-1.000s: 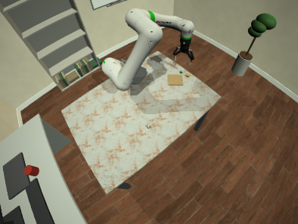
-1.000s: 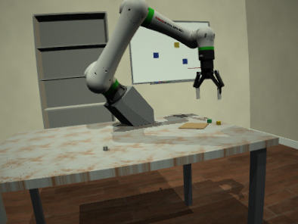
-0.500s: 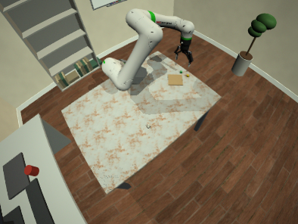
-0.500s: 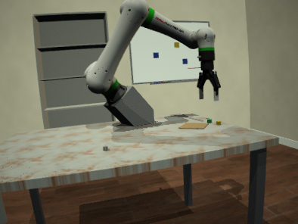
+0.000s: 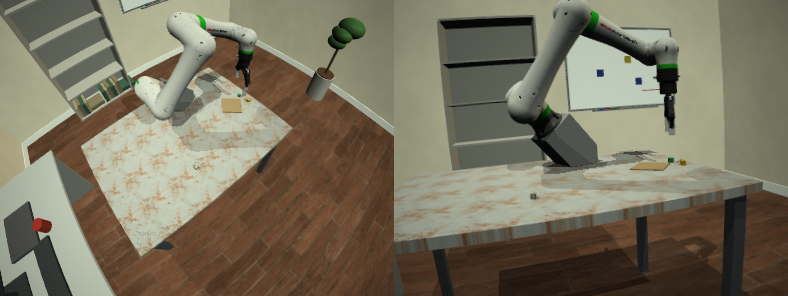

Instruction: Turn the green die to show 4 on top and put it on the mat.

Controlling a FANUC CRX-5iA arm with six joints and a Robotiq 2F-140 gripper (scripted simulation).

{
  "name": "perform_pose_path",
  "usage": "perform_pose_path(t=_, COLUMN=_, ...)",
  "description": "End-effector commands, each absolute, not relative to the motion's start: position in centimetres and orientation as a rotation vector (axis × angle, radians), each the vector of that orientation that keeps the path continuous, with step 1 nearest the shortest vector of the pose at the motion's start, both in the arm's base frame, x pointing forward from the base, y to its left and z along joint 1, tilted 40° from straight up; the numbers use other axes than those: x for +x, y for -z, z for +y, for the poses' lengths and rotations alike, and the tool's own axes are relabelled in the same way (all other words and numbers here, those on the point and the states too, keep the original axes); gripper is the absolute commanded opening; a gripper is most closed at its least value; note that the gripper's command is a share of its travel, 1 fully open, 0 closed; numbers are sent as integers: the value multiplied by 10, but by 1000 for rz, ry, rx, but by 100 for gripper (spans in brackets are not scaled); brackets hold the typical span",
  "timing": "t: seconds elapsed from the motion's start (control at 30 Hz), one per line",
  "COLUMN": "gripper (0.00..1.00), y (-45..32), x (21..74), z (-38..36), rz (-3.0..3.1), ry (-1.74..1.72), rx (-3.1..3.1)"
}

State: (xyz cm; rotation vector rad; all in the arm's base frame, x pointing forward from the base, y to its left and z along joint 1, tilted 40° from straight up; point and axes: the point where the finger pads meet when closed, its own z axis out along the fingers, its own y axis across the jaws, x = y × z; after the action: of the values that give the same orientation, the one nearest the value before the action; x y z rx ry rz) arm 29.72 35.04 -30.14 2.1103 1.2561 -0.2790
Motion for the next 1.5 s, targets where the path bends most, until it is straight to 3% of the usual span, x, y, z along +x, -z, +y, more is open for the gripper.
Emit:
perform_pose_path(t=0.0, gripper=100, y=303, x=298, z=350, rz=1073, ry=194, rx=2196)
perform_pose_path(t=1.47, gripper=100, y=317, x=300, z=339, rz=-783, ry=-485, rx=2373)
